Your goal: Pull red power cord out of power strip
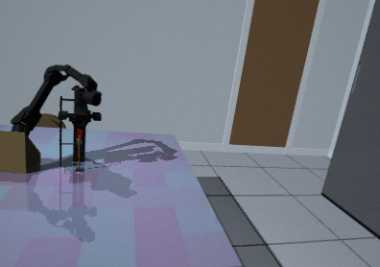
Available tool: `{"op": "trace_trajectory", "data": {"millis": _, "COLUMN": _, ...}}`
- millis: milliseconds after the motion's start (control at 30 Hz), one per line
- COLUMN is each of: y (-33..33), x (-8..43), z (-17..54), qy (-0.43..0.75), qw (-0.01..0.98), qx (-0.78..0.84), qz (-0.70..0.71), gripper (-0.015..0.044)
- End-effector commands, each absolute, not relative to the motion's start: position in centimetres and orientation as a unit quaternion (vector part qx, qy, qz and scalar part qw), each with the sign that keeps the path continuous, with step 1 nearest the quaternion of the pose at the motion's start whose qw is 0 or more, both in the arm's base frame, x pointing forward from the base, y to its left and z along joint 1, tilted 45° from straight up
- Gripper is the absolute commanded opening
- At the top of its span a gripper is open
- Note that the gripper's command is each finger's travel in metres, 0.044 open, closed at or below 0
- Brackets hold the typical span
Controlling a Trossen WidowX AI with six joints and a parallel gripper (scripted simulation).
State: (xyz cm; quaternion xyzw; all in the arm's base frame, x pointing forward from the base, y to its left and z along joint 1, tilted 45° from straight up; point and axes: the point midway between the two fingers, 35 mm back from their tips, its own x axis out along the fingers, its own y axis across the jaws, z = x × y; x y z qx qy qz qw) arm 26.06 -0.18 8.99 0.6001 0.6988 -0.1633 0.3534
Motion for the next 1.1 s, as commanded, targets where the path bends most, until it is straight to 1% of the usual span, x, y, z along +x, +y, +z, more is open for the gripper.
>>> {"op": "trace_trajectory", "data": {"millis": 0, "y": -1.7, "x": 26.8, "z": 7.9, "qy": 0.692, "qw": 0.366, "qx": 0.598, "qz": -0.172, "gripper": 0.0}}
{"op": "trace_trajectory", "data": {"millis": 533, "y": -3.7, "x": 27.5, "z": 6.4, "qy": 0.691, "qw": 0.365, "qx": 0.599, "qz": -0.173, "gripper": 0.0}}
{"op": "trace_trajectory", "data": {"millis": 733, "y": -3.1, "x": 27.2, "z": 6.7, "qy": 0.691, "qw": 0.362, "qx": 0.601, "qz": -0.174, "gripper": 0.0157}}
{"op": "trace_trajectory", "data": {"millis": 1067, "y": -3.2, "x": 27.2, "z": 6.9, "qy": 0.691, "qw": 0.362, "qx": 0.601, "qz": -0.173, "gripper": 0.016}}
